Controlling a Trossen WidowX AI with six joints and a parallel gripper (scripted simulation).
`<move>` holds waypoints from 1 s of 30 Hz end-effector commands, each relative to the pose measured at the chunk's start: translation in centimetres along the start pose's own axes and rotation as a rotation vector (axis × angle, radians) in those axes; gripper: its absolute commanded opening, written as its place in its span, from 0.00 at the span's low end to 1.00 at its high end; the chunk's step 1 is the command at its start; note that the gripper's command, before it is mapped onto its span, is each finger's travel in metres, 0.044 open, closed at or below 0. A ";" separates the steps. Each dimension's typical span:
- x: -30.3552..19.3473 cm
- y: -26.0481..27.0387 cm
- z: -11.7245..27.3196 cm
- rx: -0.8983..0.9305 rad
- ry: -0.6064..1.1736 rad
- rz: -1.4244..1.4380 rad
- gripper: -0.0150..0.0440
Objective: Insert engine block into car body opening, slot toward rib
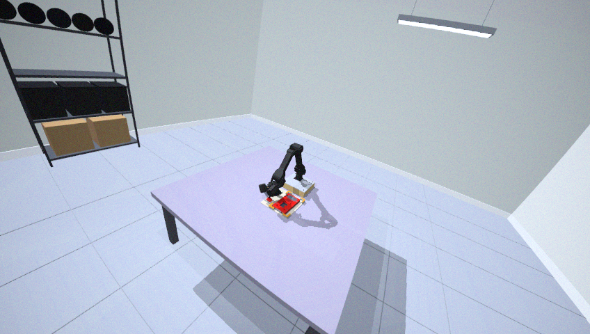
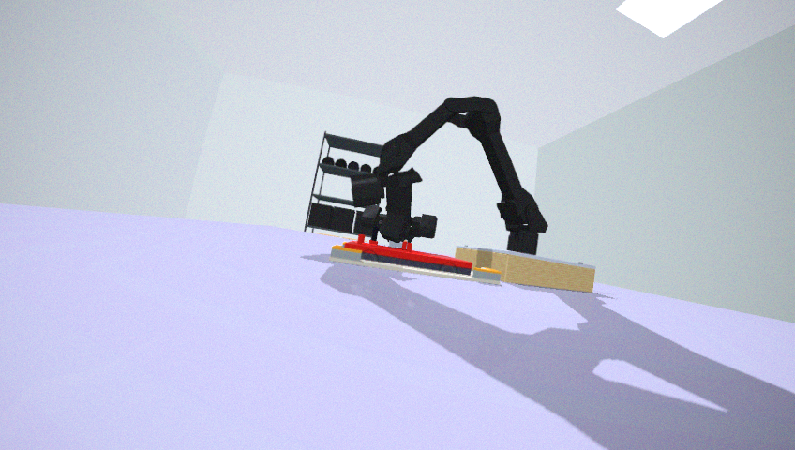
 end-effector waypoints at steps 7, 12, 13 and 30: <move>1.2 0.5 -1.2 0.004 0.013 0.009 0.25; 1.6 0.6 -1.6 0.004 0.013 0.009 0.25; 1.6 0.6 -1.6 0.004 0.013 0.009 0.25; 1.1 0.4 -1.0 -0.002 0.007 0.003 0.92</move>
Point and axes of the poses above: the point midway between the two fingers, 35 mm back from their tips, its own z axis back along the fingers, its own y axis across the jaws, x = y × z, the point moved 8 cm from there along z, back along the fingers, and after that the axes turned 15 degrees about -z, right-handed, at the moved point
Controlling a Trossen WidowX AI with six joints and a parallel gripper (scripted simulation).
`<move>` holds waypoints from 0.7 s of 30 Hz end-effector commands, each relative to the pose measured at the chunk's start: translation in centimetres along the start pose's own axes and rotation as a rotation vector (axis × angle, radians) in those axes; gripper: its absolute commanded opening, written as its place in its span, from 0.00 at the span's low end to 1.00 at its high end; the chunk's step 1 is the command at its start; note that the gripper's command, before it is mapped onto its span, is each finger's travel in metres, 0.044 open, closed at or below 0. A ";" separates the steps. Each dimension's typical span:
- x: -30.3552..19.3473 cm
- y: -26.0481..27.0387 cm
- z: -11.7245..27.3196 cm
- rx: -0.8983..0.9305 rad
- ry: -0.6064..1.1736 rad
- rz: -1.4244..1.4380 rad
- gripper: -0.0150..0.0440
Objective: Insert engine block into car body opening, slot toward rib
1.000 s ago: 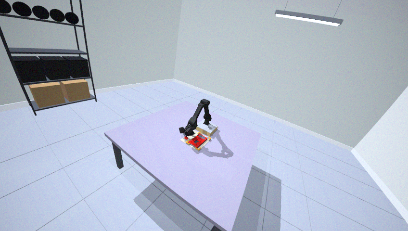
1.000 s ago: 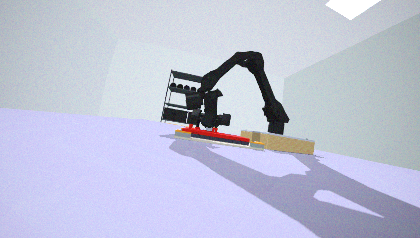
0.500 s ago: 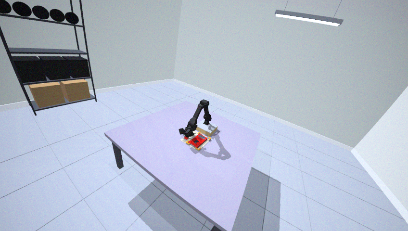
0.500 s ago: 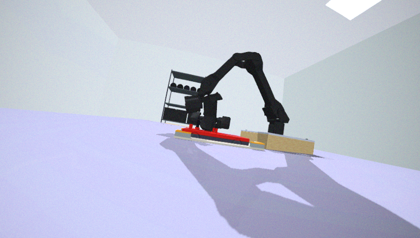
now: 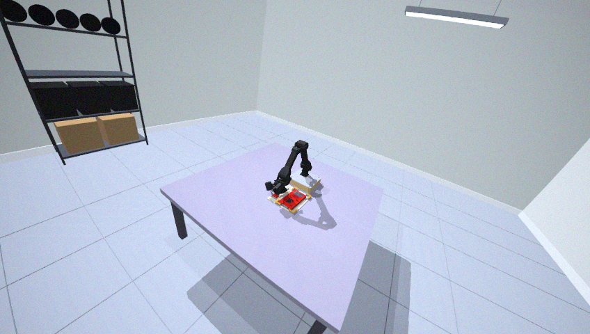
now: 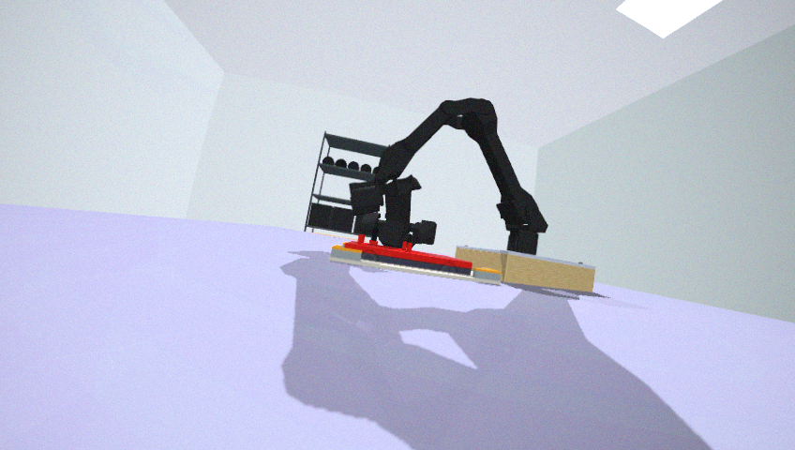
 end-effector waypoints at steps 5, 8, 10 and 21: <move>0.0 0.0 0.0 -0.001 -0.002 -0.003 1.00; 0.0 0.0 0.1 0.000 0.000 0.000 1.00; 0.0 -0.1 0.6 0.003 0.002 0.001 1.00; -0.3 -0.2 4.5 0.006 0.001 0.002 1.00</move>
Point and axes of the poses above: the point midway between the two fingers, 35 mm back from their tips, its own z axis back along the fingers, its own y axis across the jaws, x = y × z, the point moved 8 cm from there along z, back along the fingers, and after that the axes turned 15 degrees about -z, right-handed, at the moved point
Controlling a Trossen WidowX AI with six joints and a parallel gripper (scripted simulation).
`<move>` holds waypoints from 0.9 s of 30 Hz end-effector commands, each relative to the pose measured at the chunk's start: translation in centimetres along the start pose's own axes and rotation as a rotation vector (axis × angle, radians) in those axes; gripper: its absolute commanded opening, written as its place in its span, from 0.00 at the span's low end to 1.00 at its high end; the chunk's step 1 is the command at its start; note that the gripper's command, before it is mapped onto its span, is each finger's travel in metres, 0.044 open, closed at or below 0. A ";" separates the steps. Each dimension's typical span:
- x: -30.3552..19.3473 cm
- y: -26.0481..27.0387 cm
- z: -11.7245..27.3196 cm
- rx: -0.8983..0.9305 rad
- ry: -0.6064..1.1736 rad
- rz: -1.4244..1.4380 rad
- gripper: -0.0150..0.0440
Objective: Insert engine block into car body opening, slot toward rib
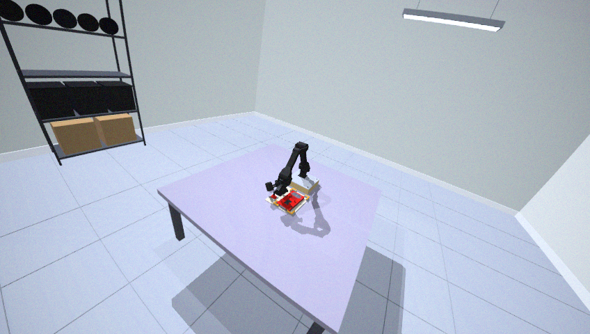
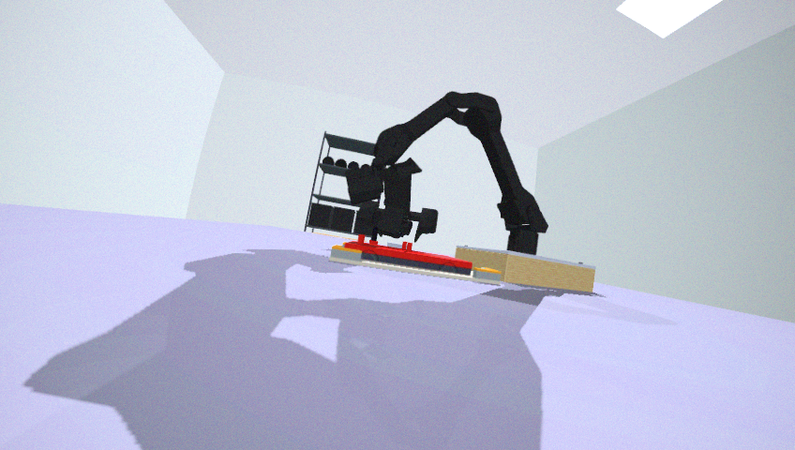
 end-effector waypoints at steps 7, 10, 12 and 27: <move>-0.1 0.0 0.6 0.000 -0.001 -0.002 1.00; -0.1 0.0 0.6 0.000 -0.001 -0.002 1.00; -0.1 0.0 0.6 0.000 -0.001 -0.002 1.00; -0.8 -0.3 0.4 0.032 -0.046 0.093 1.00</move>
Point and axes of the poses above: the point midway between the two fingers, 35 mm back from their tips, its own z axis back along the fingers, its own y axis across the jaws, x = y × z, the point moved 8 cm from there along z, back along the fingers, and after that the axes turned 15 degrees about -z, right-handed, at the moved point
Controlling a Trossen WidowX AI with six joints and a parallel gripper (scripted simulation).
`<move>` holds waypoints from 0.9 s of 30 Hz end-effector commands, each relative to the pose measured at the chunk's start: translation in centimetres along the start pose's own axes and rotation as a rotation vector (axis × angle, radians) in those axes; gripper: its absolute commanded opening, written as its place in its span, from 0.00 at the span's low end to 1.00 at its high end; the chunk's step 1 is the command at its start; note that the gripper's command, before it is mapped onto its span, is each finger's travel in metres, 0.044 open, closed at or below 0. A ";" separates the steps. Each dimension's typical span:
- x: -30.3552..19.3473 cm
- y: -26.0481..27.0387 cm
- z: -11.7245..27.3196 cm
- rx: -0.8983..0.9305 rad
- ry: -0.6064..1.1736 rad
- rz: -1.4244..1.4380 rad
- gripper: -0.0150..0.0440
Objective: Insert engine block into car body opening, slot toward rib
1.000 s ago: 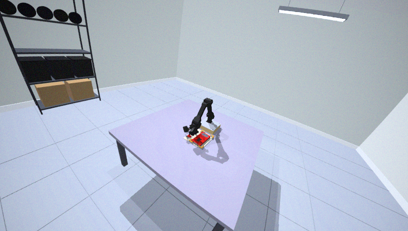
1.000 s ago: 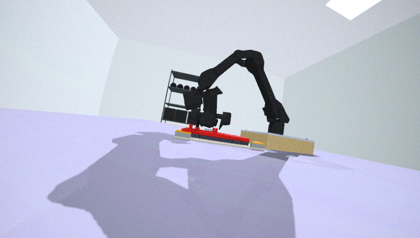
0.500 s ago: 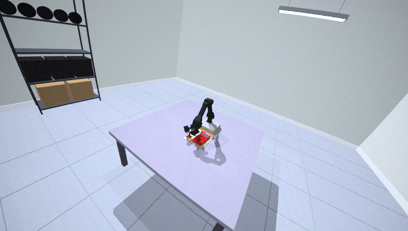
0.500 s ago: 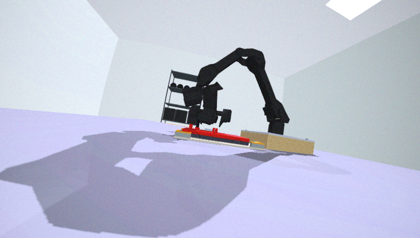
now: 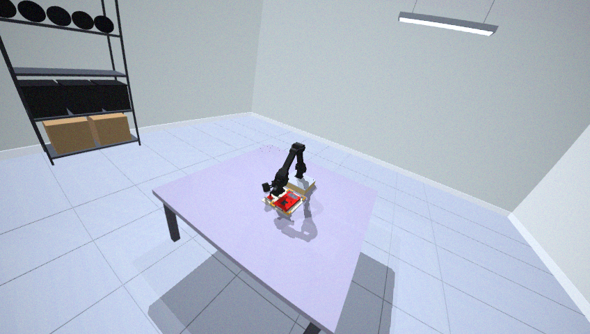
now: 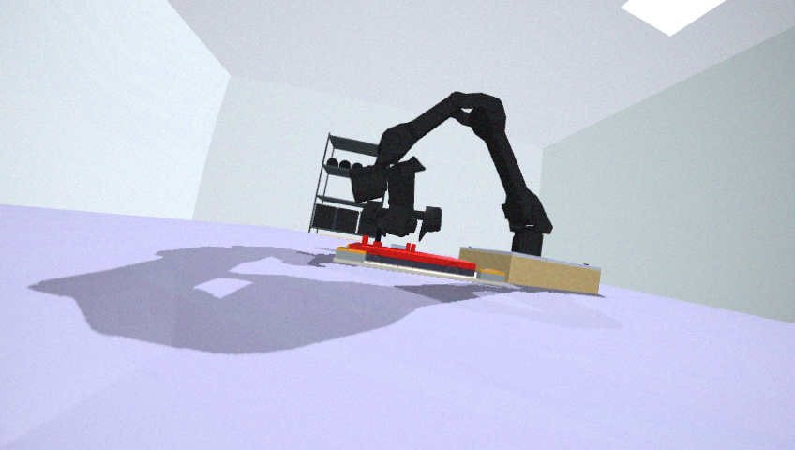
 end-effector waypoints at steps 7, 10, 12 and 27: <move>-2.1 -0.5 -0.3 0.063 -0.138 0.249 1.00; -2.7 -0.6 -0.4 0.069 -0.186 0.330 1.00; -3.2 -0.7 -0.4 0.070 -0.218 0.384 1.00; -6.3 -1.2 -0.6 -0.024 -0.461 0.784 1.00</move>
Point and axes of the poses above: the point midway between the two fingers, 35 mm back from their tips, its own z axis back along the fingers, its own y axis across the jaws, x = y × z, the point moved 8 cm from there along z, back along the fingers, and after that the axes turned 15 degrees about -z, right-handed, at the moved point
